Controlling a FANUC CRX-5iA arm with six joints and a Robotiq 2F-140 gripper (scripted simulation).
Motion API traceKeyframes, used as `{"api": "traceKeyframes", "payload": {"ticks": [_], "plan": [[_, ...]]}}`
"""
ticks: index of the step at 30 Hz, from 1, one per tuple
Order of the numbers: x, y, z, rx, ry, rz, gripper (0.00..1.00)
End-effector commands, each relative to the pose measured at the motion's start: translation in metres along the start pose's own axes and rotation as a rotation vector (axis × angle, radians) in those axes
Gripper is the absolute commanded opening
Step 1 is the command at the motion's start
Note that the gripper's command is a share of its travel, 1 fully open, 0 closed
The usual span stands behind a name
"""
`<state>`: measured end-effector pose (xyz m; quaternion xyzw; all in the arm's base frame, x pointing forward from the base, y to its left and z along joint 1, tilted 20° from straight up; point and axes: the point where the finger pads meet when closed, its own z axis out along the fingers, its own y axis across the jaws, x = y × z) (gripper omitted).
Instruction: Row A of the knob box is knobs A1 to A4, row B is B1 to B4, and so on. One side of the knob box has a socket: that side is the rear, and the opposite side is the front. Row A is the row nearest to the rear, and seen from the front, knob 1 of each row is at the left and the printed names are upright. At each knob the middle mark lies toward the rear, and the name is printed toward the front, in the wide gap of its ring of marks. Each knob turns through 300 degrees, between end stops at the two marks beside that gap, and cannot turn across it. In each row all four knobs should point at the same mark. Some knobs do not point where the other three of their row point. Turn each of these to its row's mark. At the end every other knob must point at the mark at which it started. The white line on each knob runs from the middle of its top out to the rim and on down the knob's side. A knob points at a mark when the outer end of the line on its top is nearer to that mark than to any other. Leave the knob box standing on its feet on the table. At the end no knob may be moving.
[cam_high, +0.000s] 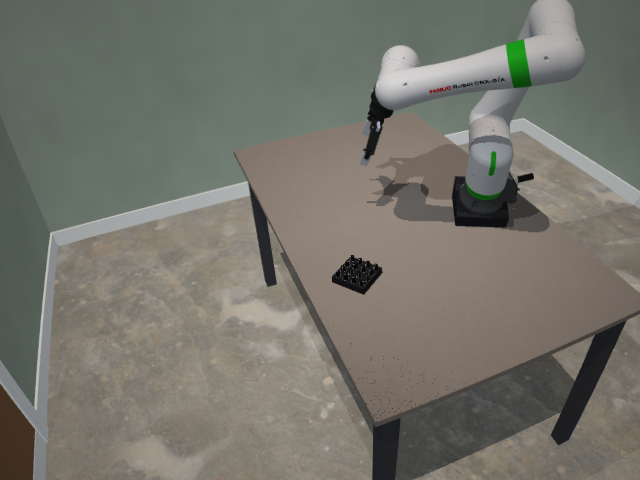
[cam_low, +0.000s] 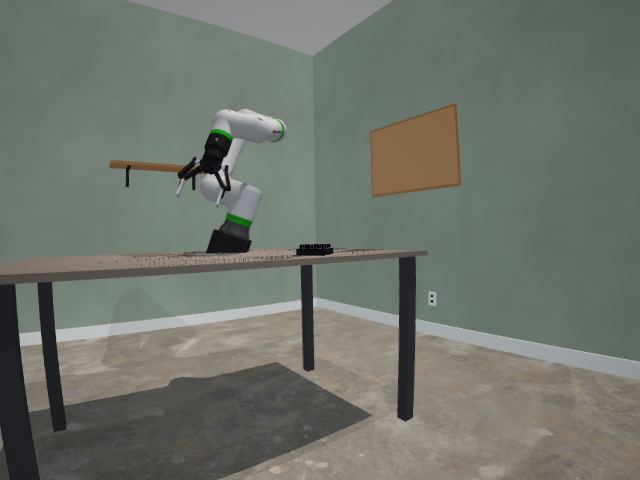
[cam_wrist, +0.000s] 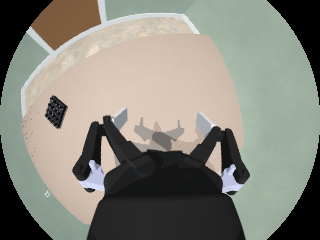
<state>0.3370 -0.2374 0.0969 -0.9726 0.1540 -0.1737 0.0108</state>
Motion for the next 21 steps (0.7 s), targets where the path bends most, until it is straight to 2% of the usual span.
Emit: {"api": "traceKeyframes", "payload": {"ticks": [1, 15, 17, 18, 21], "plan": [[0.016, -0.039, 0.006, 0.045, -0.019, -0.103, 1.00], [0.035, -0.140, 0.015, 0.153, -0.061, -0.359, 1.00], [0.035, -0.140, 0.015, 0.153, -0.061, -0.359, 1.00], [0.036, -0.163, 0.016, 0.176, -0.070, -0.414, 1.00], [0.036, -0.183, 0.016, 0.197, -0.078, -0.462, 1.00]]}}
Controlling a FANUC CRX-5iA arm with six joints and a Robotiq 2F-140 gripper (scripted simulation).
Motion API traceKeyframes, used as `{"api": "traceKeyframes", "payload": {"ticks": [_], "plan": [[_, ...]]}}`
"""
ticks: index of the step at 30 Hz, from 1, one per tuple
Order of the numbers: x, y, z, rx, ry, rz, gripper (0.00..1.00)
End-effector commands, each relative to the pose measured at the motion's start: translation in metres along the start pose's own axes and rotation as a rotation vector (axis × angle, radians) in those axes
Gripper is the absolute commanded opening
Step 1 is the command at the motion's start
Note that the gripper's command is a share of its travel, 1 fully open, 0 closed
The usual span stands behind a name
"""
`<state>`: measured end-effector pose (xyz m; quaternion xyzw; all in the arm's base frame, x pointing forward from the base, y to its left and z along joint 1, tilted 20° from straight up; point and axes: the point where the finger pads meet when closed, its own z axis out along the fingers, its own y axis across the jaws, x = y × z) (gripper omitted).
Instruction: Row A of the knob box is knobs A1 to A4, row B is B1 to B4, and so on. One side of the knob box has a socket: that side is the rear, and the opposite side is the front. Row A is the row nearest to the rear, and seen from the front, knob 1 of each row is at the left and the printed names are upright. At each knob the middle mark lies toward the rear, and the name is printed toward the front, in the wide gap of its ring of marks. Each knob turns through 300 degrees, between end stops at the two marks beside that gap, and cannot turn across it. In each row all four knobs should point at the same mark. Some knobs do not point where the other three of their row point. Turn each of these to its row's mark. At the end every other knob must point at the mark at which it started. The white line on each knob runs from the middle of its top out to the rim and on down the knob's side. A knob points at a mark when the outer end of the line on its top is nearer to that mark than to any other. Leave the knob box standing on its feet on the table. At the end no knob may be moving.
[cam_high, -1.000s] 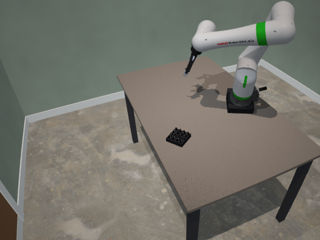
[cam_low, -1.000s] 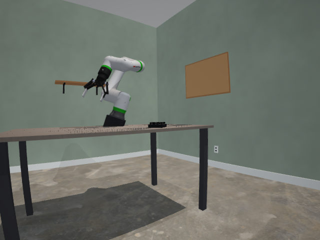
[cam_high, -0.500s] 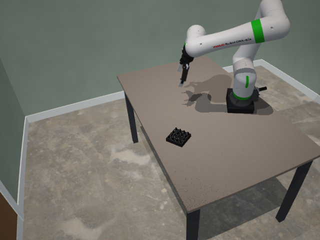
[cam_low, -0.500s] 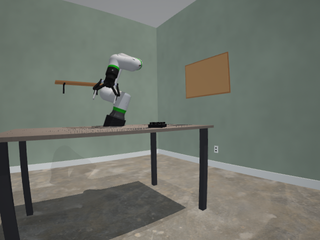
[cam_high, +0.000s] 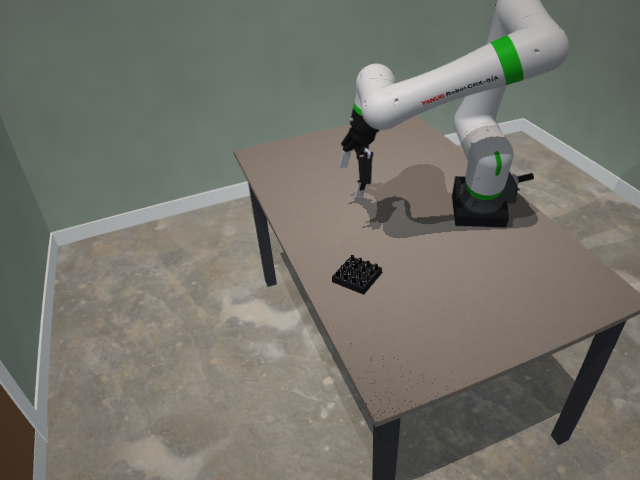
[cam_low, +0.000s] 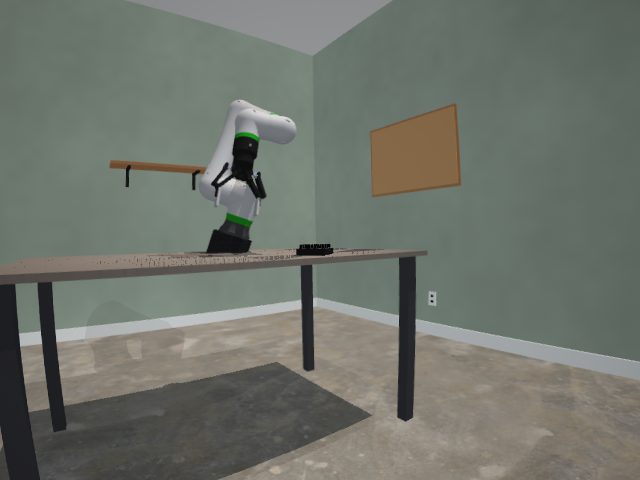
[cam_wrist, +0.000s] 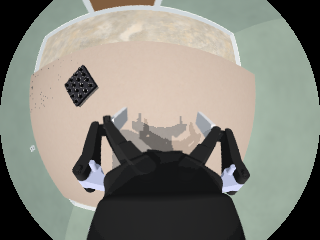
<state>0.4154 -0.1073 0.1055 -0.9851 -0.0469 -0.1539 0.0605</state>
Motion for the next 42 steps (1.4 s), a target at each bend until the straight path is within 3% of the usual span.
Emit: {"api": "traceKeyframes", "payload": {"ticks": [1, 11, 13, 14, 28, 42], "plan": [[0.018, -0.038, 0.008, 0.044, -0.018, -0.101, 1.00], [0.039, -0.111, 0.019, 0.122, -0.048, -0.287, 1.00], [0.039, -0.111, 0.019, 0.122, -0.048, -0.287, 1.00], [0.042, -0.133, 0.021, 0.145, -0.057, -0.341, 1.00], [0.046, -0.236, 0.029, 0.249, -0.097, -0.586, 1.00], [0.046, -0.241, 0.029, 0.254, -0.099, -0.598, 1.00]]}}
